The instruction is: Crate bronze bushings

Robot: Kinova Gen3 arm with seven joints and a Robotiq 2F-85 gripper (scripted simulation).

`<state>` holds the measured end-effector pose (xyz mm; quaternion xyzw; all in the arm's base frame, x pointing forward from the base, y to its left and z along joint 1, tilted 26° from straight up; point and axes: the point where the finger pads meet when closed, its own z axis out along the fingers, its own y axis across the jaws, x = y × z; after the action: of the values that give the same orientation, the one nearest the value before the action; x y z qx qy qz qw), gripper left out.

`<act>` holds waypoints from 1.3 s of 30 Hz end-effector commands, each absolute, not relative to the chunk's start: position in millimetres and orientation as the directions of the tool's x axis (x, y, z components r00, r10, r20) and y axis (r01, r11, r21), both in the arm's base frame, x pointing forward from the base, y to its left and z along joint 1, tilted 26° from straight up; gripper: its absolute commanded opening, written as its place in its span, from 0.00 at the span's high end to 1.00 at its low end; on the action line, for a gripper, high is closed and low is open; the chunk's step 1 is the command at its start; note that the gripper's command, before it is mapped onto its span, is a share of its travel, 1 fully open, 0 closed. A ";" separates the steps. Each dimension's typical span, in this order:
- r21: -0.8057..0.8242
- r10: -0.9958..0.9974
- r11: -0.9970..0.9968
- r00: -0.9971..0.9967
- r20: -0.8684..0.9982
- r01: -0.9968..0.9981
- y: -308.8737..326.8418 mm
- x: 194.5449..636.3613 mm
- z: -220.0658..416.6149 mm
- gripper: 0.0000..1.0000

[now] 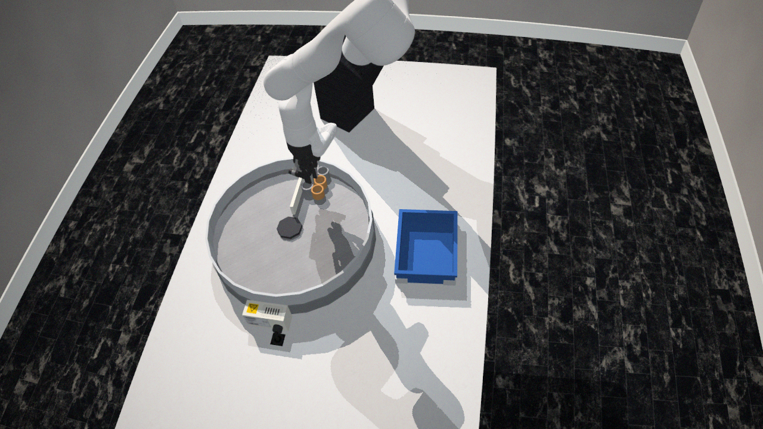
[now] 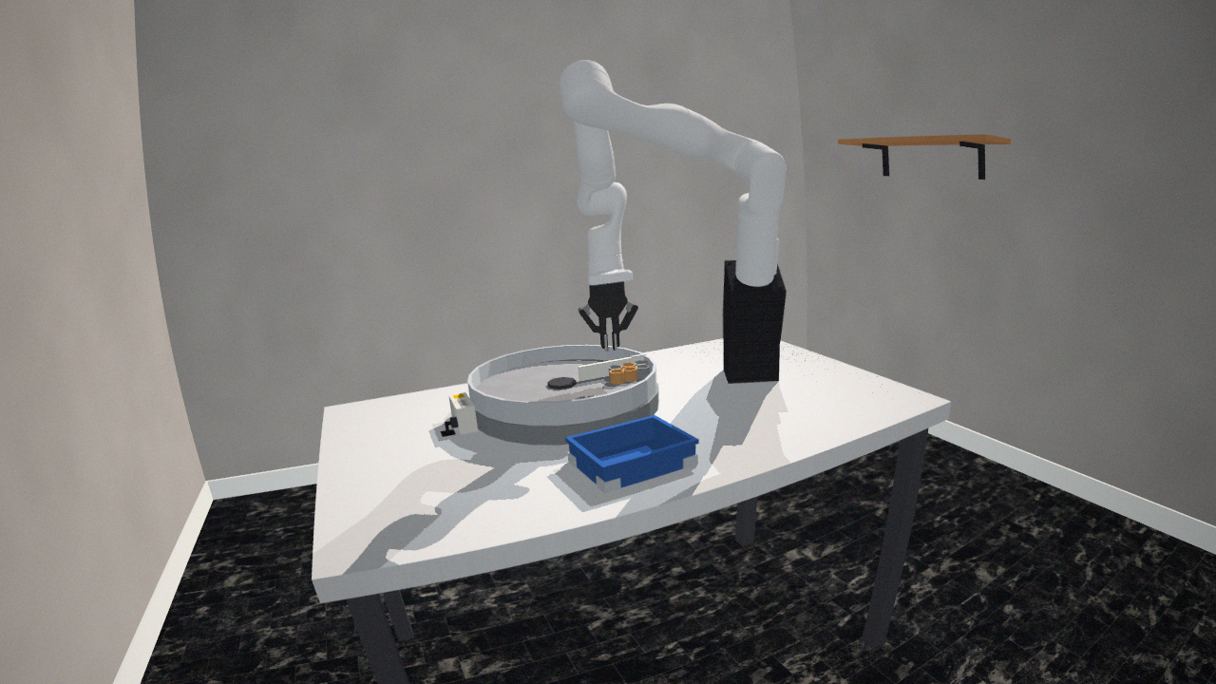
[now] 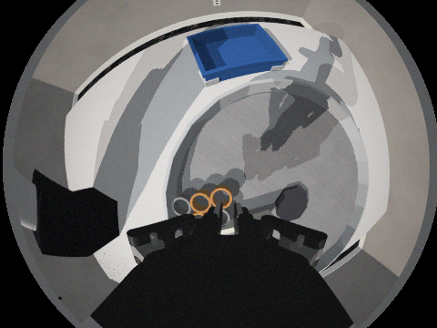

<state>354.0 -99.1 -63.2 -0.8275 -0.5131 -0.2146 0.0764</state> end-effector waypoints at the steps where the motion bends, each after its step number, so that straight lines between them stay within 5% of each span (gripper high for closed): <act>1: 0.095 0.816 -0.462 0.382 0.433 0.882 -99.6 354.2 -62.7 0.86; 39: 0.096 0.817 -0.461 0.380 0.434 0.882 -89.1 362.9 -88.6 0.86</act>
<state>365.3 -91.1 -84.1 -0.8273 -0.5126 -0.2182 0.0721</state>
